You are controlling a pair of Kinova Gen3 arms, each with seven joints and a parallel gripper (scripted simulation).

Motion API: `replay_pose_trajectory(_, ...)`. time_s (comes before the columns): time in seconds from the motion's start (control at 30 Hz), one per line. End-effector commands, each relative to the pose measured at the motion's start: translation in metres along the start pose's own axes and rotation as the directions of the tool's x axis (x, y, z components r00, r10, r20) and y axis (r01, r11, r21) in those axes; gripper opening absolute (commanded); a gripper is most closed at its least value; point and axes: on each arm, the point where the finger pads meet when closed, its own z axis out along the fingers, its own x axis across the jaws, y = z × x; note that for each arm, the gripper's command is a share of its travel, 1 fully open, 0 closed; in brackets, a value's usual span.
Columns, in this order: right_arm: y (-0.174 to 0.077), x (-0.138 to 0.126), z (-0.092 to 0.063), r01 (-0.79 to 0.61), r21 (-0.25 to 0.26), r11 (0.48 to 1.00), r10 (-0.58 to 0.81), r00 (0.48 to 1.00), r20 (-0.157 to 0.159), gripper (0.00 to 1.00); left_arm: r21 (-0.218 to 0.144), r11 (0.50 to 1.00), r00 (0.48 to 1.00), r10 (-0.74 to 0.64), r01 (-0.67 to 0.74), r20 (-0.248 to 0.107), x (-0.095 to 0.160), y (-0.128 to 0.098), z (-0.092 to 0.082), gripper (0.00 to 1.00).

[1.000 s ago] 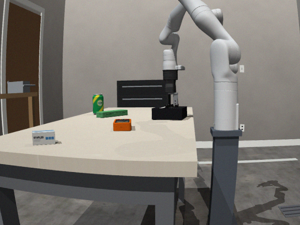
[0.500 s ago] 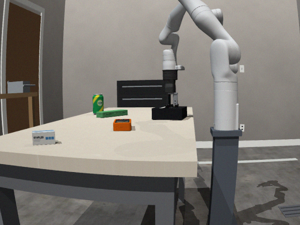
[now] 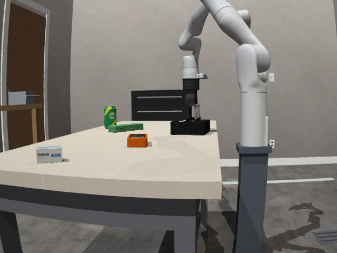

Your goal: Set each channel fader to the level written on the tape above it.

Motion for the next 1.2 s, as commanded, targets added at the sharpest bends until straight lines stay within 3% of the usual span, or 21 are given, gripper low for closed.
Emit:
replay_pose_trajectory(0.0, 0.000, 0.000, -0.001, 0.000, -0.002, 1.000, 0.000, 1.000, 0.000, 1.00, -0.002, 1.000, 1.000, 0.000, 0.000, 0.002, -0.001, 0.000, -0.001, 0.00)
replay_pose_trajectory(0.67, 0.000, 0.000, -0.001, 0.000, -0.002, 1.000, 0.000, 1.000, 0.000, 1.00, -0.002, 1.000, 1.000, 0.000, 0.000, 0.002, -0.001, -0.005, -0.002, 0.00)
replay_pose_trajectory(1.17, 0.000, 0.000, -0.001, 0.000, -0.002, 1.000, 0.000, 1.000, 0.000, 1.00, -0.002, 1.000, 1.000, 0.000, 0.000, 0.002, -0.001, -0.005, -0.035, 0.00)
